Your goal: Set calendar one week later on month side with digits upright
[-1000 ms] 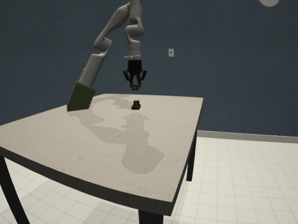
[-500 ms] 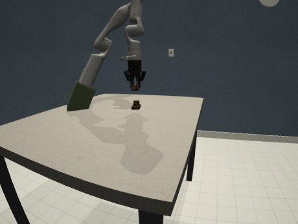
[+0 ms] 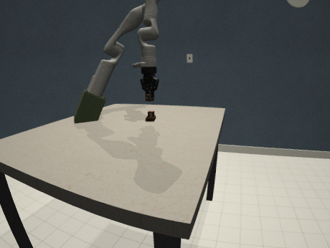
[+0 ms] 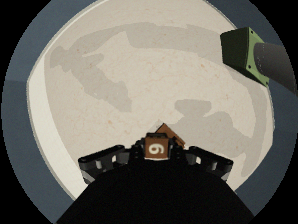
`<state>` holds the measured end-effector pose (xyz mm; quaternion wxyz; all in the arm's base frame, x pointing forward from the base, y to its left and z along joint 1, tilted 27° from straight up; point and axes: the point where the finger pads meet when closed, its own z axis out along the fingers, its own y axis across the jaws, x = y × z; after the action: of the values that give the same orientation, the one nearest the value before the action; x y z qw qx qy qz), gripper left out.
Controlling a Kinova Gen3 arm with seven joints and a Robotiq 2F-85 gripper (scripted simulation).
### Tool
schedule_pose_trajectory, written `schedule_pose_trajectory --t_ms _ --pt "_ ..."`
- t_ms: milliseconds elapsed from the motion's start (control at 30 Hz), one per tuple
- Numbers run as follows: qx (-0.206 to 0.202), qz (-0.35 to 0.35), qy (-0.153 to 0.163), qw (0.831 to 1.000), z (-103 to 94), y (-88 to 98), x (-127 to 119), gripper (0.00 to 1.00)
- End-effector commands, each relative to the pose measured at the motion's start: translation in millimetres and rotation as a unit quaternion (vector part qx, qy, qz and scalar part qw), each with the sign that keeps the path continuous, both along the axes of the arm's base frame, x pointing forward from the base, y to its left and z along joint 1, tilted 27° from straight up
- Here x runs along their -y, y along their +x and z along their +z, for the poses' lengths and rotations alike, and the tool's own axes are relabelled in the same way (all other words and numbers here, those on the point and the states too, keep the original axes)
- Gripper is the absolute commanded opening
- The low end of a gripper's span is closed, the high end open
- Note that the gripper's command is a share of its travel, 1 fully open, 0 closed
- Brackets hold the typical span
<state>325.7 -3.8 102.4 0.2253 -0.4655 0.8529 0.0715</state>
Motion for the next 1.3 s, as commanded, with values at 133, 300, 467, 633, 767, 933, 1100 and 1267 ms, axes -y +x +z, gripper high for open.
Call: schedule_pose_trajectory --t_ms 133,300,467,633,767,933,1100,1267 --pt "-0.04 -0.097 0.035 0.994 -2.9 3.4 6 0.28" --pt "-0.073 -0.184 0.066 0.978 -5.1 5.8 11 0.28" --pt "-0.092 -0.236 0.085 0.964 -6.4 7.2 15 0.28" --pt "-0.124 -0.321 0.115 0.932 -8.7 9.4 21 0.28" --pt "-0.148 -0.385 0.137 0.901 -10.6 11.0 26 0.28" --pt "-0.175 -0.459 0.163 0.856 -12.8 12.8 32 0.28" --pt "-0.189 -0.5 0.177 0.826 -14.1 13.7 36 0.28" --pt "-0.211 -0.56 0.197 0.777 -16.1 15.1 42 0.28"
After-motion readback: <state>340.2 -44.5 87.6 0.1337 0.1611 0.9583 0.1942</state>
